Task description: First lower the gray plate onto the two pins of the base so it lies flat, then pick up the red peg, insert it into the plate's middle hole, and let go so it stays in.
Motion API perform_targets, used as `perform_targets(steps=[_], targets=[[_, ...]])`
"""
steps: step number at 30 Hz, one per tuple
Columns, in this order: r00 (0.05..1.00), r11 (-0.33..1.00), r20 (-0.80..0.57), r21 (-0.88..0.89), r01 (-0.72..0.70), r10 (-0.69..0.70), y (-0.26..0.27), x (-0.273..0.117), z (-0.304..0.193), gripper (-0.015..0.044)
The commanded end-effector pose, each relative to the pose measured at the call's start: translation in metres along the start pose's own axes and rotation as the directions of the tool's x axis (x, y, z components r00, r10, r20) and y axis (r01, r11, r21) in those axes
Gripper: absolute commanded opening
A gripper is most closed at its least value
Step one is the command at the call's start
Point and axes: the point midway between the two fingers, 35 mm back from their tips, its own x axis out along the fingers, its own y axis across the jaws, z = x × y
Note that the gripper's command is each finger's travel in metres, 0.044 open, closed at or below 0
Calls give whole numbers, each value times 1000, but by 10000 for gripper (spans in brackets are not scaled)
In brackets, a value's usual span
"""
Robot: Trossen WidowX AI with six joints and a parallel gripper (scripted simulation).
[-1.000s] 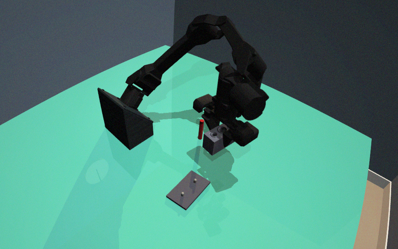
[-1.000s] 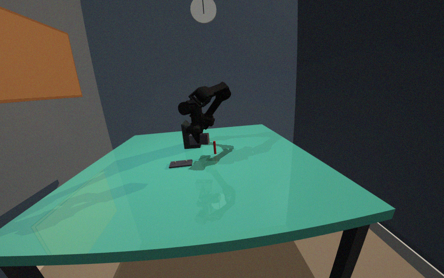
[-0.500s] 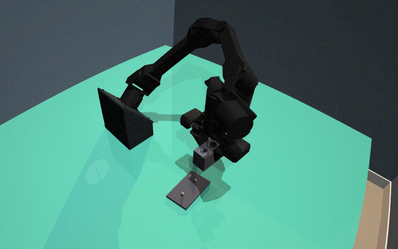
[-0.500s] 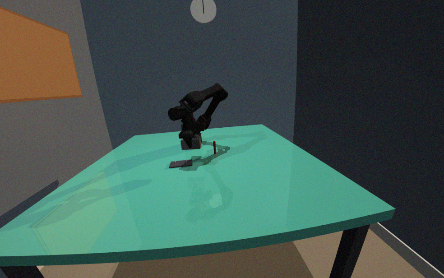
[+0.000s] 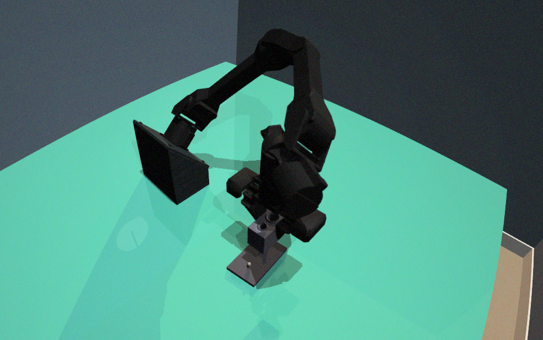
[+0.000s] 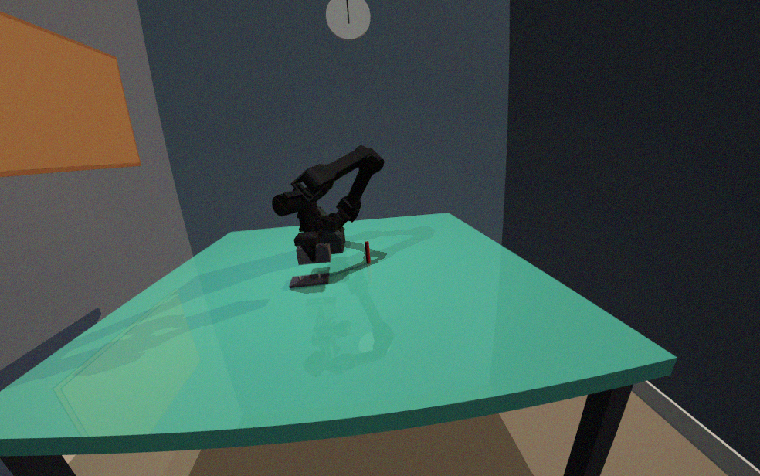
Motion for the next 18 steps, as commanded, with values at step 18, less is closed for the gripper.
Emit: perform_targets(steps=[18], targets=[[1000, 998, -3, -64, -8, 7, 8, 16, -27, 0]])
